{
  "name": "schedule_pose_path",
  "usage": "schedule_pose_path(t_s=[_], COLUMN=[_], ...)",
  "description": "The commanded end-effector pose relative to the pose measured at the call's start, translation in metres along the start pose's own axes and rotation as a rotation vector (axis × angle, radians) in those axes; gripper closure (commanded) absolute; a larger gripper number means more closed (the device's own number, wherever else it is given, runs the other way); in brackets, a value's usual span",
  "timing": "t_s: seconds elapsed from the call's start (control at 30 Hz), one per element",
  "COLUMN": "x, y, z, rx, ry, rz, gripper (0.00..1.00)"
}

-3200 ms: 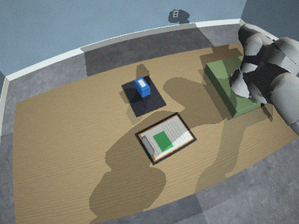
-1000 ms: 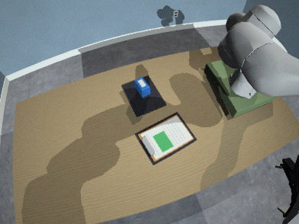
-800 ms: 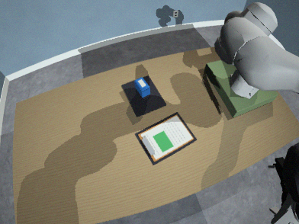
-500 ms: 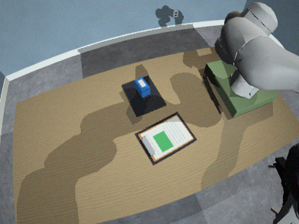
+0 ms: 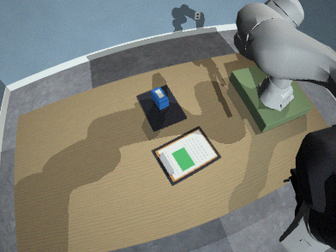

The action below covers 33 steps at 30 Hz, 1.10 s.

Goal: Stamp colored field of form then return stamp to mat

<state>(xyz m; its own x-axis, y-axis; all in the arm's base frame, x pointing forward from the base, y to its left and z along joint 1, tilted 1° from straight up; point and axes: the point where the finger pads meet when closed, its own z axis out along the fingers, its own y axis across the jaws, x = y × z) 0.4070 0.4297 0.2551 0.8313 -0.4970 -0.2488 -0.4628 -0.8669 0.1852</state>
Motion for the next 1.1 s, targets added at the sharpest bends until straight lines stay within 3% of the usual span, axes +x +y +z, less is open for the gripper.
schedule_pose_path(t_s=[0.0,0.13,0.17,0.23,0.33,0.37,0.57,0.63,0.67,0.87,1.07], x=[-0.002,-0.002,0.056,0.069,0.105,0.12,0.21,0.21,0.25,0.318,0.384], y=[0.001,0.001,0.028,0.048,0.099,0.117,0.211,0.211,0.252,0.348,0.441], z=[0.0,0.0,-0.031,-0.038,-0.056,-0.059,-0.042,-0.042,-0.029,0.029,0.092], rx=[-0.004,-0.004,0.04,0.116,0.211,0.231,0.271,0.271,0.302,0.32,0.323], ry=[0.005,0.005,0.043,0.115,0.214,0.219,0.173,0.173,0.166,0.151,0.148], rz=[-0.029,-0.029,0.015,0.108,0.251,0.308,0.608,0.608,0.708,0.907,0.965], gripper=[0.0,0.0,0.0,0.0,0.0,0.0,0.0,0.0,0.0,0.0,0.0])
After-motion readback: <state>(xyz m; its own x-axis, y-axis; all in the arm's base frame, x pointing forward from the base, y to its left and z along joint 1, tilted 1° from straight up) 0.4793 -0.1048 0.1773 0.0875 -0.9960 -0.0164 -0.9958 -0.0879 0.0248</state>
